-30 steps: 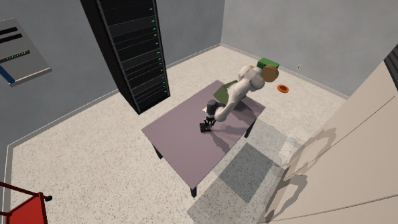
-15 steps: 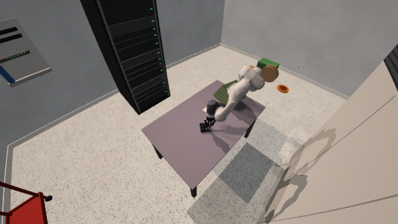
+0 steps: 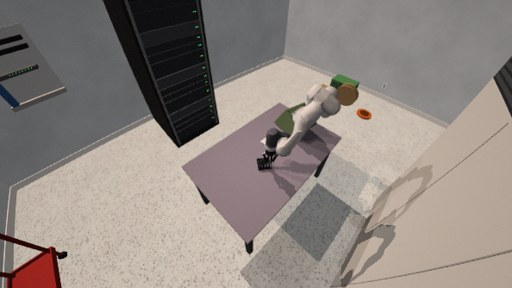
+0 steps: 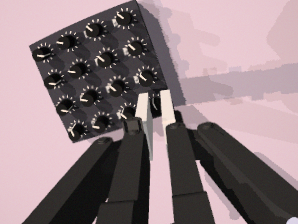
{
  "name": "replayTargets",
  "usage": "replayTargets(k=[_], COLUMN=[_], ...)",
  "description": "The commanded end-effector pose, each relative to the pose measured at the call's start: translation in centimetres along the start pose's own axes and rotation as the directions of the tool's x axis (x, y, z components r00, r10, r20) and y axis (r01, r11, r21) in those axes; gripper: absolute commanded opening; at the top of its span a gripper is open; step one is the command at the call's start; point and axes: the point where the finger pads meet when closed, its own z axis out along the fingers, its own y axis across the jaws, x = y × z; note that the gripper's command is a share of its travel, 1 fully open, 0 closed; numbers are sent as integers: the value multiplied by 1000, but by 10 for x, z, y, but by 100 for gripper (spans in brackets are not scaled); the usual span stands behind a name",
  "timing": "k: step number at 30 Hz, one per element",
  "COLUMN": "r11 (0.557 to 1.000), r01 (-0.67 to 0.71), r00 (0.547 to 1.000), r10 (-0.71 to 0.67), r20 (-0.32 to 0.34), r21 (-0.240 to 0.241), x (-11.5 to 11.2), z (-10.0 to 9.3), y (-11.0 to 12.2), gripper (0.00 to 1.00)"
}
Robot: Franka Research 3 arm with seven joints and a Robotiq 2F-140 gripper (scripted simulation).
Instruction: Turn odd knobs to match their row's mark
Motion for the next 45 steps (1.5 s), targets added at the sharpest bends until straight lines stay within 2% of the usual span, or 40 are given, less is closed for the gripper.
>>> replayTargets(k=[1, 14, 23, 25, 31, 45], r11=[1000, 1000, 978, 978, 948, 944], r01=[4, 17, 209, 209, 319, 331], r00=[1000, 1000, 978, 978, 948, 944], r10=[-4, -17, -209, -209, -319, -331], r20=[1, 1, 1, 1, 0, 0], r21=[1, 1, 1, 1, 1, 1], x=[-1, -1, -1, -1, -1, -1], z=[1, 1, 1, 1, 1, 1], y=[0, 0, 0, 0, 0, 0], gripper=[5, 5, 5, 5, 5, 5])
